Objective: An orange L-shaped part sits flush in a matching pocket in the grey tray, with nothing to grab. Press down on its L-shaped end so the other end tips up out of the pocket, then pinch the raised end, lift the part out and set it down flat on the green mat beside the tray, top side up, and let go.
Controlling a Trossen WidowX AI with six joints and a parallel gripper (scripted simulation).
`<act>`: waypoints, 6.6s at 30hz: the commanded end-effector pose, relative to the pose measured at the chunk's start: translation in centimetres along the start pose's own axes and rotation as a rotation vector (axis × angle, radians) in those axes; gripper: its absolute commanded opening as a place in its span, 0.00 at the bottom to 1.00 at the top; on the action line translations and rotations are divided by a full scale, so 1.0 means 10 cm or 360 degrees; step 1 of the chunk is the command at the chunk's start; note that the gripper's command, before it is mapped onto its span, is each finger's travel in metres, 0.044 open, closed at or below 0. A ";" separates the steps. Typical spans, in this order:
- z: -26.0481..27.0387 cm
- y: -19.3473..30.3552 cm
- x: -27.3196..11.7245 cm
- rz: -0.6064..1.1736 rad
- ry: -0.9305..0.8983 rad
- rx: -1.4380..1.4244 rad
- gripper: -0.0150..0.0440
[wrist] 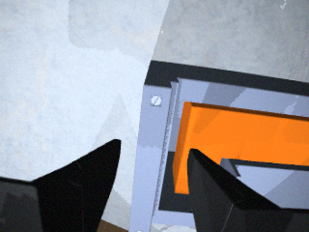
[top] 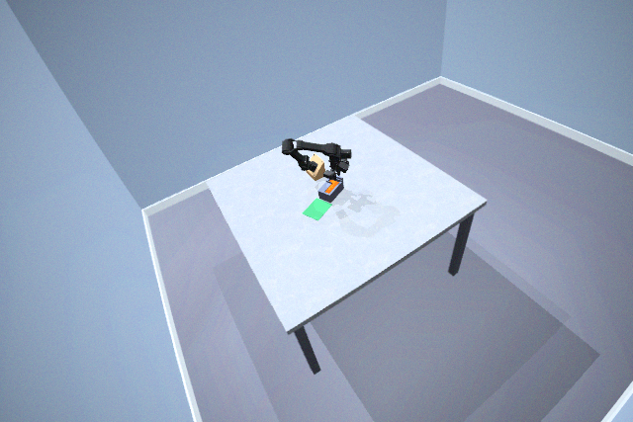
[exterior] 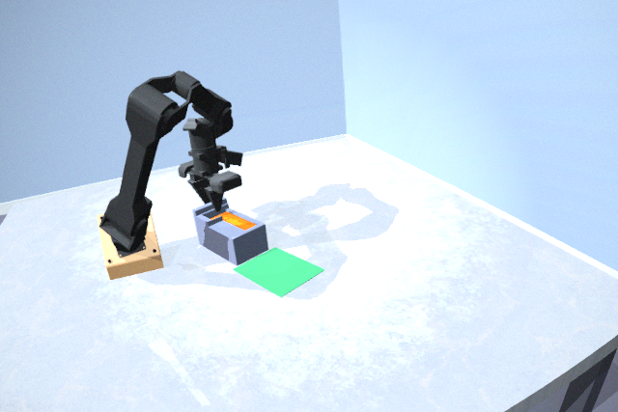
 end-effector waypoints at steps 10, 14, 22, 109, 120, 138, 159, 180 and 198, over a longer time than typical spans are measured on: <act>-0.01 0.01 0.17 0.0005 0.0011 -0.0010 0.56; -0.01 0.01 0.24 0.0005 0.0011 -0.0010 0.56; -0.01 0.02 0.37 0.0005 0.0013 -0.0009 0.56; -0.07 -0.02 -0.68 0.0009 0.0017 0.0255 0.73; -0.60 -0.25 -0.71 -0.0002 0.0014 0.2074 0.73; -0.73 -0.29 -0.71 -0.0006 0.0017 0.2489 0.73; -0.73 -0.29 -0.29 -0.0007 0.0016 0.2490 0.73; -0.74 -0.29 0.06 -0.0010 0.0019 0.2491 0.73; -0.73 -0.30 0.04 -0.0008 0.0008 0.2499 0.42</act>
Point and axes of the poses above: the point midway between the two fingers, 35 mm back from their tips, its own x axis out along the fingers, its own z axis across the jaws, y = z × x, the point moved 7 cm from there along -x, back along the fingers, and after that the axes turned 14 degrees about x, right-handed, at the moved point
